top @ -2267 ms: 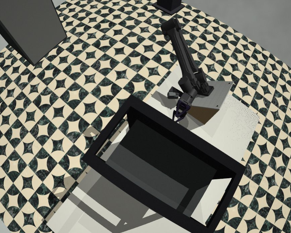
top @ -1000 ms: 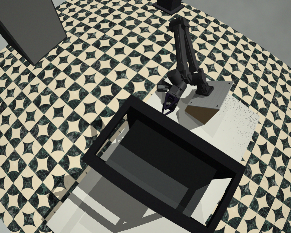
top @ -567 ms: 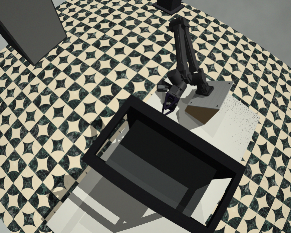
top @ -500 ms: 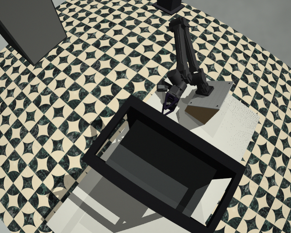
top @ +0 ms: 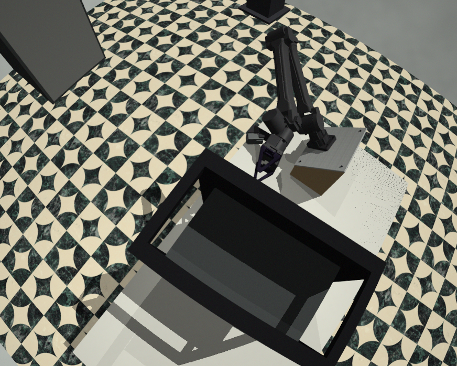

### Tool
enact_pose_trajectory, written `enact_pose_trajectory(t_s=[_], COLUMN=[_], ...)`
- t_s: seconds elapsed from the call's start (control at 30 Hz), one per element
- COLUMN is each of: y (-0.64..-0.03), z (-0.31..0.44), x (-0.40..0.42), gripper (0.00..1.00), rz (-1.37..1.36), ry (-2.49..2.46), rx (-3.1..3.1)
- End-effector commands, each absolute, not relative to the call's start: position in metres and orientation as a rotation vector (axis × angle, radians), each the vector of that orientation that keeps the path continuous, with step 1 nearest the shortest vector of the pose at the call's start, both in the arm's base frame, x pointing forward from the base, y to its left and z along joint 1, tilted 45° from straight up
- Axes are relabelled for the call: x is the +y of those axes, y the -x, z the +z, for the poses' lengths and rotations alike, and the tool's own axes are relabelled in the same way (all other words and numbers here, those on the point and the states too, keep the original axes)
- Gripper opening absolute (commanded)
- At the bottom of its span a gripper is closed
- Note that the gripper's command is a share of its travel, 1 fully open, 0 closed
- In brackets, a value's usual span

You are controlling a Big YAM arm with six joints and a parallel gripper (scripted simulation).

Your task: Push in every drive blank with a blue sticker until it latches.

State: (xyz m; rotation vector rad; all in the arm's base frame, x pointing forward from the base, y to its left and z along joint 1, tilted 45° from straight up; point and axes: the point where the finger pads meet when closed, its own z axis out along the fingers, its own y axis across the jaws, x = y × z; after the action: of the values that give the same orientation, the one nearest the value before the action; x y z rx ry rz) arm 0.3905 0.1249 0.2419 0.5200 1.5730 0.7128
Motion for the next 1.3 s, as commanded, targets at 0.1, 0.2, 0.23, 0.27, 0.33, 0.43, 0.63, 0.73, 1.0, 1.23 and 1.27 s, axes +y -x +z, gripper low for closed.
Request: enact_pose_trajectory(t_s=[0.1, 0.2, 0.23, 0.27, 0.33, 0.43, 0.63, 0.73, 1.0, 1.23, 1.27], y=[-0.4029, -0.4029, -0.4029, -0.4029, -0.4029, -0.4029, -0.4029, -0.4029, -0.4029, -0.4029, -0.4029], z=[0.2722, 0.2722, 0.2722, 0.2722, 0.2722, 0.2722, 0.2722, 0.2722, 0.2722, 0.2722, 0.2722], x=[0.1366, 0.1366, 0.1366, 0.1366, 0.1366, 0.1366, 0.1366, 0.1366, 0.1366, 0.1366, 0.1366], gripper=[1.0, 0.0, 0.0, 0.0, 0.0, 0.0, 0.0, 0.0, 0.0, 0.0, 0.0], rz=[0.746, 0.746, 0.746, 0.746, 0.746, 0.746, 0.746, 0.746, 0.746, 0.746, 0.746], ry=[-0.498, -0.498, -0.498, -0.498, -0.498, -0.498, -0.498, -0.498, -0.498, -0.498, -0.498], rx=[1.521, 1.521, 1.521, 1.521, 1.521, 1.521, 1.521, 1.521, 1.521, 1.521, 1.521])
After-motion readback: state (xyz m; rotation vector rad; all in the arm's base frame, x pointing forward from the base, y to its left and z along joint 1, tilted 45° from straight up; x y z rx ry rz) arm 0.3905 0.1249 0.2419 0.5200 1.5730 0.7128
